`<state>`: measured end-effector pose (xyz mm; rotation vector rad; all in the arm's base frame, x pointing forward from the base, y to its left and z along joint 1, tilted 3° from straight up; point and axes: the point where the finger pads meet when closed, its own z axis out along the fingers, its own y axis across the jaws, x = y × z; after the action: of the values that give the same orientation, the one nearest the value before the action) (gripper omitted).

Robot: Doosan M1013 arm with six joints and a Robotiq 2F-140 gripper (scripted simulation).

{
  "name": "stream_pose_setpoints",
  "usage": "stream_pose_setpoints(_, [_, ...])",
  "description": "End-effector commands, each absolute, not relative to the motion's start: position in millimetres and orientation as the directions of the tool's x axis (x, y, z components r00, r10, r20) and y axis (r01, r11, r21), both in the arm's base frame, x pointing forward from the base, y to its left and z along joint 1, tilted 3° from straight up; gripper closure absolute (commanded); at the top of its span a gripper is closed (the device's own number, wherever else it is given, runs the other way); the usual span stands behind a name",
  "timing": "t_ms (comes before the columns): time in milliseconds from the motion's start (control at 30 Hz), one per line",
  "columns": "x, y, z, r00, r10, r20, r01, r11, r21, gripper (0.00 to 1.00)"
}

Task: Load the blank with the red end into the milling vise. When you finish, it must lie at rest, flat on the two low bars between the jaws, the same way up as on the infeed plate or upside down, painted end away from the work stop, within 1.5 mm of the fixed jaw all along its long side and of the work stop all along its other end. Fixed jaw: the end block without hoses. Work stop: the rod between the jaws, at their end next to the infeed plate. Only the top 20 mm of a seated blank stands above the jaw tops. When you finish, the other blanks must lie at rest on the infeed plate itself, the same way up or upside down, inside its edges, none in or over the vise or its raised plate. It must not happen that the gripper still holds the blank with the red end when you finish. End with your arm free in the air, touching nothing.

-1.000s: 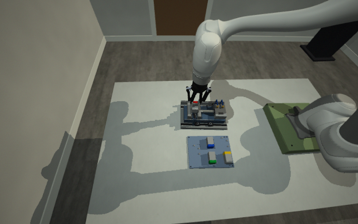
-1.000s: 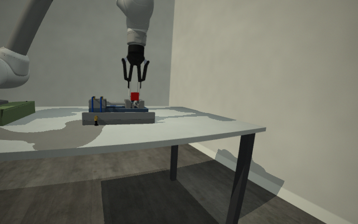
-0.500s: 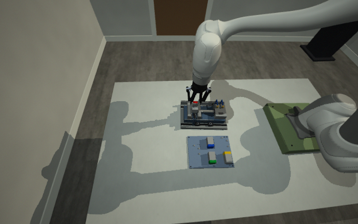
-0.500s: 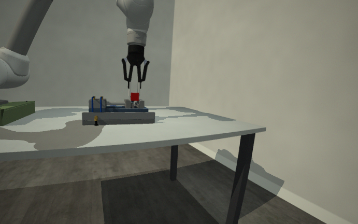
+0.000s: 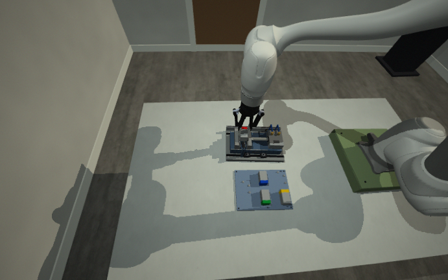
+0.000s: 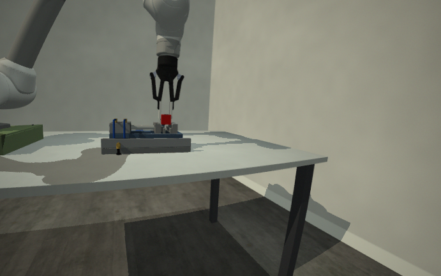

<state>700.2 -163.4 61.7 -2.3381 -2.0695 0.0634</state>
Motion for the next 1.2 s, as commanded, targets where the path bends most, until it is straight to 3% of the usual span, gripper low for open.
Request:
stream_pose_setpoints(0, [700.1, -163.4, 61.7, 0.121, 0.992, -0.018, 0.992, -0.122, -0.041, 1.0])
stream_pose_setpoints(1167, [700.0, -163.4, 58.6, 0.121, 0.992, -0.018, 0.992, -0.122, -0.041, 1.0])
